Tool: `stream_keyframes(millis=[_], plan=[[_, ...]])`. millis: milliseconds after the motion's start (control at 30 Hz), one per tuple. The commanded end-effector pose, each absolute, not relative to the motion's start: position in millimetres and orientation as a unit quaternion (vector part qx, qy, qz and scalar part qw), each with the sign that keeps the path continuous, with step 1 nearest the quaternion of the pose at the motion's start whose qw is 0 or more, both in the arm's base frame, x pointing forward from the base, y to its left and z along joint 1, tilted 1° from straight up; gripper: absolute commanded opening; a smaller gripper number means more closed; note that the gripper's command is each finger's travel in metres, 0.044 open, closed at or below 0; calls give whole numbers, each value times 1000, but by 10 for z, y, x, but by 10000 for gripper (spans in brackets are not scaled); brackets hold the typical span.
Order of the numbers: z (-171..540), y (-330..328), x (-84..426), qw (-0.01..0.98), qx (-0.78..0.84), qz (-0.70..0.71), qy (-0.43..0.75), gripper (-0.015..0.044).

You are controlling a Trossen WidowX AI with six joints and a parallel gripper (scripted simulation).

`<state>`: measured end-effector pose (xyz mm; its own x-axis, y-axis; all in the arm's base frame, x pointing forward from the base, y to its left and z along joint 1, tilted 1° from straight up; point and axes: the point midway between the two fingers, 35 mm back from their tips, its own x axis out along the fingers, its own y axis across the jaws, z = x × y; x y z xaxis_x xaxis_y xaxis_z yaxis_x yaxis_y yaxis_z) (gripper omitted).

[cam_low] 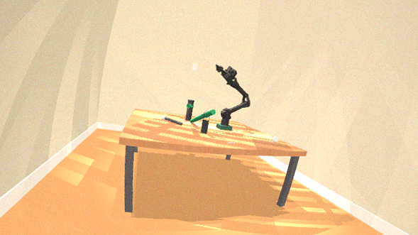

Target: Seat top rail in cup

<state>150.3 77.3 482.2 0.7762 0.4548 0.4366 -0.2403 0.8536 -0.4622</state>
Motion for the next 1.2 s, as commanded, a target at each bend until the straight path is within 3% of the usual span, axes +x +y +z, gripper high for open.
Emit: stream_keyframes(millis=[0, 300, 567, 867, 1167], plan=[[4517, 725, 1939, 957, -167, 180, -155, 440], [3388, 385, 2663, 973, -82, 107, 189, 440], [2459, -49, 2629, 883, 1, -7, 469, 440], [2390, -155, 2639, 872, -25, -4, 490, 440], [2300, -817, 2850, 815, -301, 113, 482, 440]])
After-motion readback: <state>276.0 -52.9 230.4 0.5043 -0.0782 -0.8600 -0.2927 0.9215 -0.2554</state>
